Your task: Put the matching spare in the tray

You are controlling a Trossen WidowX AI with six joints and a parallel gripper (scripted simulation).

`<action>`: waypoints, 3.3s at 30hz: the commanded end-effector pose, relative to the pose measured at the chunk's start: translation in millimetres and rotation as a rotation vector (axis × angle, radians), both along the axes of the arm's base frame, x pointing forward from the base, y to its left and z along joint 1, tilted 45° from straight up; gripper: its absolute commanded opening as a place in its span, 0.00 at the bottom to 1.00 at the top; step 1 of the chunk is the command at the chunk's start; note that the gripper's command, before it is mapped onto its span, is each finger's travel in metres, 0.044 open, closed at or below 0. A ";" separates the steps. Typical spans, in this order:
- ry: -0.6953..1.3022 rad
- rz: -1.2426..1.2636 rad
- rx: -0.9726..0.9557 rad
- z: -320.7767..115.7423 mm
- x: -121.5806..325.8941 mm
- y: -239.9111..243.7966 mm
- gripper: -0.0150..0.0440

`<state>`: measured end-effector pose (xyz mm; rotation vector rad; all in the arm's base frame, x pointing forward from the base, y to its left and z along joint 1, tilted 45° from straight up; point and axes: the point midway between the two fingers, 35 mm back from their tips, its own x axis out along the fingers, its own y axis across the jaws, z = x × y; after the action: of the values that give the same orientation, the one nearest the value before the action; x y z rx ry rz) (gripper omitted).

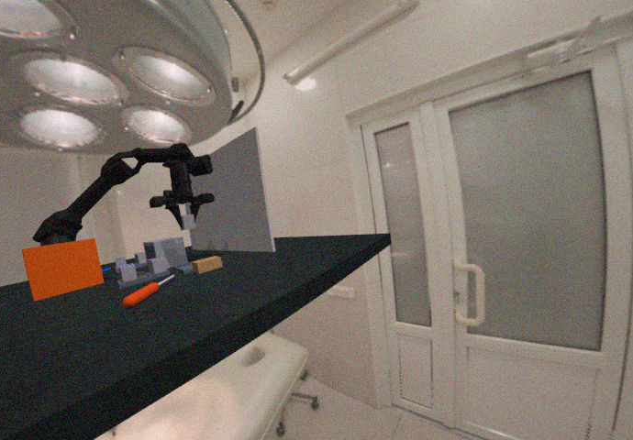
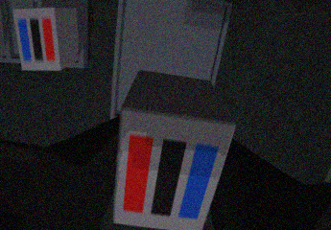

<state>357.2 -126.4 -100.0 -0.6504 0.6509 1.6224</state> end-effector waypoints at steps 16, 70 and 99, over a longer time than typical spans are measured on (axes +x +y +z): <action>0.001 -0.004 0.002 -14.4 -0.3 12.4 0.25; 0.001 -0.004 0.004 -51.5 -6.1 47.7 0.25; 0.001 -0.004 0.006 -69.6 -12.4 66.9 0.25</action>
<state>345.8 -61.8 -167.6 -0.6491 0.6474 1.6223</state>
